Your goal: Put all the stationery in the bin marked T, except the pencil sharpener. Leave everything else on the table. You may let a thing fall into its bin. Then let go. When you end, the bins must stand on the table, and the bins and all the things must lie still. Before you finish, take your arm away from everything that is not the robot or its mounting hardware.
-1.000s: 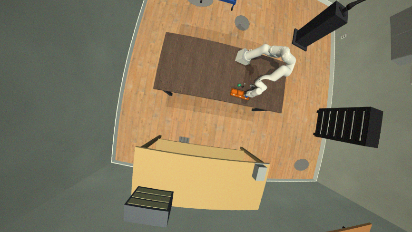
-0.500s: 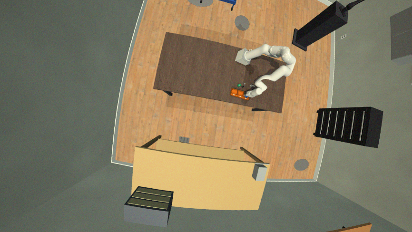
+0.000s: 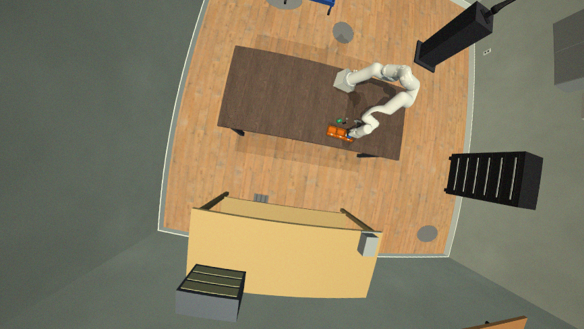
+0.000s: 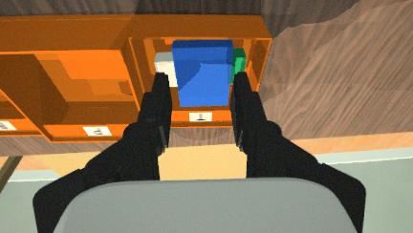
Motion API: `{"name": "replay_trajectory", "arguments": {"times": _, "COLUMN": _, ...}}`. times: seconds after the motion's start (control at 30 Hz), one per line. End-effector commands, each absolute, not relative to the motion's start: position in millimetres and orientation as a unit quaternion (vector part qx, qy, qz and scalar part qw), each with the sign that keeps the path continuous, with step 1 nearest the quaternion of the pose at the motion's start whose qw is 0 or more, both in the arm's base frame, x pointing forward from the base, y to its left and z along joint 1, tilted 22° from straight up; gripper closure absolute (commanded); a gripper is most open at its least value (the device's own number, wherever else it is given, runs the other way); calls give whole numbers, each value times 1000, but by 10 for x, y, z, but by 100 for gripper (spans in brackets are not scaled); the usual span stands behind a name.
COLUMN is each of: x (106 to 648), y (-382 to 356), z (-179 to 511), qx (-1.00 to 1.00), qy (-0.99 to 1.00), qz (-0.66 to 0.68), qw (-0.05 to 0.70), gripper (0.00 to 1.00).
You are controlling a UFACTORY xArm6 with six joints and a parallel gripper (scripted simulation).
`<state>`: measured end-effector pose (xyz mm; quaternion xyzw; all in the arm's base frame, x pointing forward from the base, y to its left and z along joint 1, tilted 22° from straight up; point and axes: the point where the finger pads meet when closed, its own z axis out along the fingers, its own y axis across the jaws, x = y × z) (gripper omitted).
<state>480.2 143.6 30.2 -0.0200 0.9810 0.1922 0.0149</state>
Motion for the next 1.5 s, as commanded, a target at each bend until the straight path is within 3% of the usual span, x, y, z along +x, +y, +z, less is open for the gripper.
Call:
{"name": "replay_trajectory", "arguments": {"times": 0.0, "x": 4816, "y": 1415, "z": 364, "qx": -20, "qy": 981, "qz": 192, "qw": 17, "gripper": 53}}
{"name": "replay_trajectory", "arguments": {"times": 0.73, "x": 4810, "y": 1321, "z": 596, "qx": -20, "qy": 981, "qz": 192, "qw": 17, "gripper": 53}}
{"name": "replay_trajectory", "arguments": {"times": 0.77, "x": 4809, "y": 1306, "z": 634, "qx": -20, "qy": 981, "qz": 192, "qw": 17, "gripper": 0}}
{"name": "replay_trajectory", "arguments": {"times": 1.47, "x": 4791, "y": 1018, "z": 1338, "qx": -20, "qy": 981, "qz": 192, "qw": 17, "gripper": 0}}
